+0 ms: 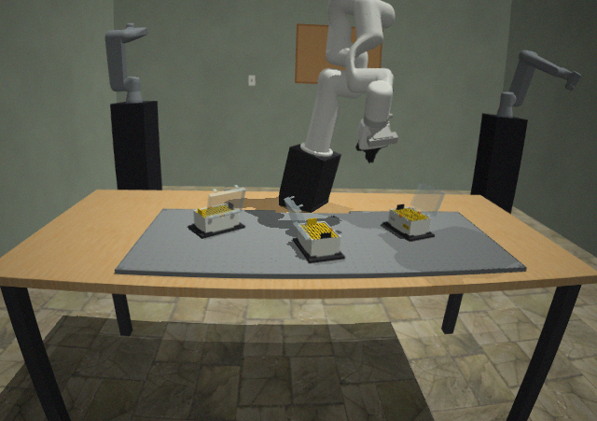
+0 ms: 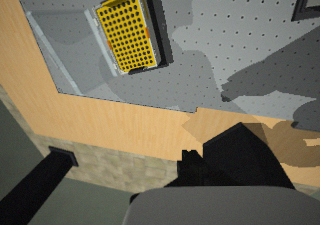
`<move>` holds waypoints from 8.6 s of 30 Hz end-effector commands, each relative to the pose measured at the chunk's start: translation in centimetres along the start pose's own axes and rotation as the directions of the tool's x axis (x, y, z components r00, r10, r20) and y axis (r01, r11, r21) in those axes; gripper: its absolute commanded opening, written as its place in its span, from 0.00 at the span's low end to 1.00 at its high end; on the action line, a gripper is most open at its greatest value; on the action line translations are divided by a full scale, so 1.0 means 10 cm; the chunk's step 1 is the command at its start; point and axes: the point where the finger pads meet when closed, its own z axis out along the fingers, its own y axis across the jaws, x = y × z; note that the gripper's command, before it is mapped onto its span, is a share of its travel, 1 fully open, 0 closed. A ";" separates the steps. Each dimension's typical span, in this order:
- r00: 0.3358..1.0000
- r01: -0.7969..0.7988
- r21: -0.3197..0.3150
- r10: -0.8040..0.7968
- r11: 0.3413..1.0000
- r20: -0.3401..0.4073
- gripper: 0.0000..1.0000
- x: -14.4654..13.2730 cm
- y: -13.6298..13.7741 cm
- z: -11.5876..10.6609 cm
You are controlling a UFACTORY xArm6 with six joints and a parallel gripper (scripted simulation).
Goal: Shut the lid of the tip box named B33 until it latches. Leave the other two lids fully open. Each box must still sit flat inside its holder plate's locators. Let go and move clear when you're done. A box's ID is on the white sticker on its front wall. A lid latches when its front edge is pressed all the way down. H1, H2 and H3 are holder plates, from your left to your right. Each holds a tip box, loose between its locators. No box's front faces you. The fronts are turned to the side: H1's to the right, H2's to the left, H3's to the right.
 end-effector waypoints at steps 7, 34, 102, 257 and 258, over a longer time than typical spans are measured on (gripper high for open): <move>0.994 -0.091 -0.131 0.083 0.987 -0.066 0.00 -0.02 0.22 -0.10; 0.994 -0.091 -0.131 0.083 0.987 -0.065 0.00 0.66 0.42 0.94; 0.994 -0.091 -0.131 0.083 0.987 -0.065 0.00 1.06 0.54 1.56; -0.129 0.829 -0.499 -0.955 -0.252 0.267 0.00 0.97 -2.47 0.19; -0.129 0.829 -0.499 -0.955 -0.252 0.267 0.00 0.98 -2.47 0.21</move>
